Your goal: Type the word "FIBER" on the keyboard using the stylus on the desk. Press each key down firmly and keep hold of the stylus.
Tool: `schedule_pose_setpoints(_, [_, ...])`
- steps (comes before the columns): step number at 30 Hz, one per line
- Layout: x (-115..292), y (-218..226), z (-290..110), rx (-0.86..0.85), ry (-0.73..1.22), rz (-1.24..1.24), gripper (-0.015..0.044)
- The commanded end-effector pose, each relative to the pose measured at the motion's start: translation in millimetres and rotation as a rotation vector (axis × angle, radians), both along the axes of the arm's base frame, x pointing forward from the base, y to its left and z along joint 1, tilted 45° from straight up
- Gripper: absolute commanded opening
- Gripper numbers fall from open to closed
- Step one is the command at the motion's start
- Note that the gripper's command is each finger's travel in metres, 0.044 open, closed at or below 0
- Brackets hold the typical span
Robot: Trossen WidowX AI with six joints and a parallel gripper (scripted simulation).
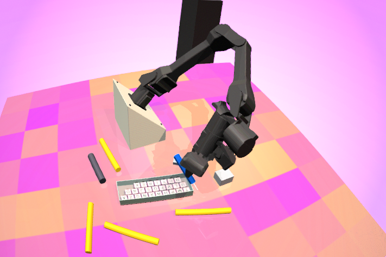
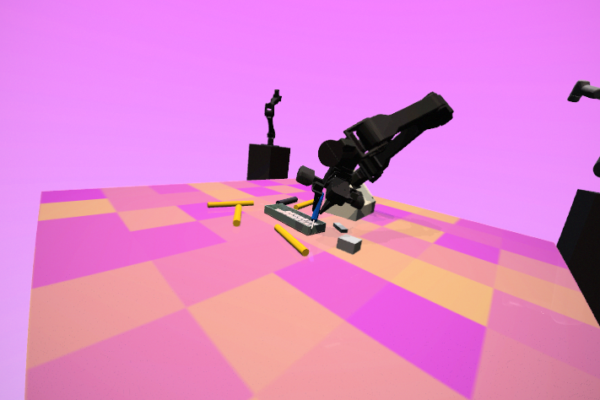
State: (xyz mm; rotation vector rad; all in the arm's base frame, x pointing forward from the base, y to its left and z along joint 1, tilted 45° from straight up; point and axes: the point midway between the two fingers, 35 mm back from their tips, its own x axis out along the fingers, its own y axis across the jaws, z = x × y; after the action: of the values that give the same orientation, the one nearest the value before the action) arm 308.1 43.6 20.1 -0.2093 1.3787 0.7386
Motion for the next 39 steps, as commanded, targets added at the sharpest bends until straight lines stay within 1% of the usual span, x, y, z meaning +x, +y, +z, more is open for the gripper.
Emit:
schedule_pose_setpoints(1, [1,-9,-5,-0.053,0.056,0.047,0.0])
schedule_pose_setpoints(17, [1,-45,-13,-0.215,0.301,0.274,0.0])
schedule_pose_setpoints(31, [-2,-76,-10,-0.292,0.534,0.517,0.0])
schedule_pose_setpoints(39, [-2,-72,-15,-0.294,0.546,0.53,0.0])
